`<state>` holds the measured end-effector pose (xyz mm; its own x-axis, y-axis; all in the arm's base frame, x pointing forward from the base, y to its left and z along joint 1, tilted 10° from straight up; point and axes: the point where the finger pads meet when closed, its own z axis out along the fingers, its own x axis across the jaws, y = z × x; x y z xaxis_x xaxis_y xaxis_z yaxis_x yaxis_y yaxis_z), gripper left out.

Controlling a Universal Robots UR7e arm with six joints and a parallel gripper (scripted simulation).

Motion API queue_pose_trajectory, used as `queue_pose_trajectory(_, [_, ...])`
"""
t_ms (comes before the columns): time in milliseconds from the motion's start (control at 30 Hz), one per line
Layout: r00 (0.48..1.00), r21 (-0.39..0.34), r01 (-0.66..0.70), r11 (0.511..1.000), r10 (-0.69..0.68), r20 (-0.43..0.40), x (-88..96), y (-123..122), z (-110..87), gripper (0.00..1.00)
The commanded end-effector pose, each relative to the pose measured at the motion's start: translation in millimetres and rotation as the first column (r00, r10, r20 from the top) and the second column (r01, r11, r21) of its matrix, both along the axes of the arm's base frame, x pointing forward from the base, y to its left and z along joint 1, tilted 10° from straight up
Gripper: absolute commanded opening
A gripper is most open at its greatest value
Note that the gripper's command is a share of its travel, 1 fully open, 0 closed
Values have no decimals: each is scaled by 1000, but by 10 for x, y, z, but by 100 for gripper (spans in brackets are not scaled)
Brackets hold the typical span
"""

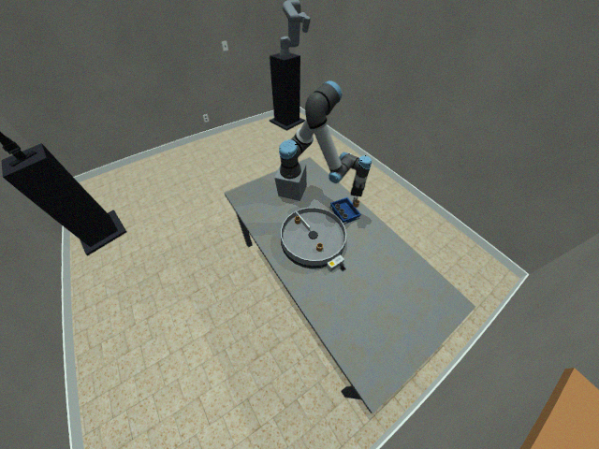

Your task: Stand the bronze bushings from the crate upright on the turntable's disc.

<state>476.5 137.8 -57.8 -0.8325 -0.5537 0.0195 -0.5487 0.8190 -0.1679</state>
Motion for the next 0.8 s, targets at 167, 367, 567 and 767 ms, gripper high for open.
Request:
queue_pose_trajectory(167, [1000, 0, 0, 1000, 0, 2, 4, 1, 6, 0])
queue_pose_trajectory(367, [1000, 0, 0, 1000, 0, 2, -5, -16, 7, 0])
queue_pose_trajectory(567, [1000, 0, 0, 1000, 0, 2, -22, -48, 11, 0])
queue_pose_trajectory(767, [1000, 0, 0, 1000, 0, 2, -71, -139, 21, 0])
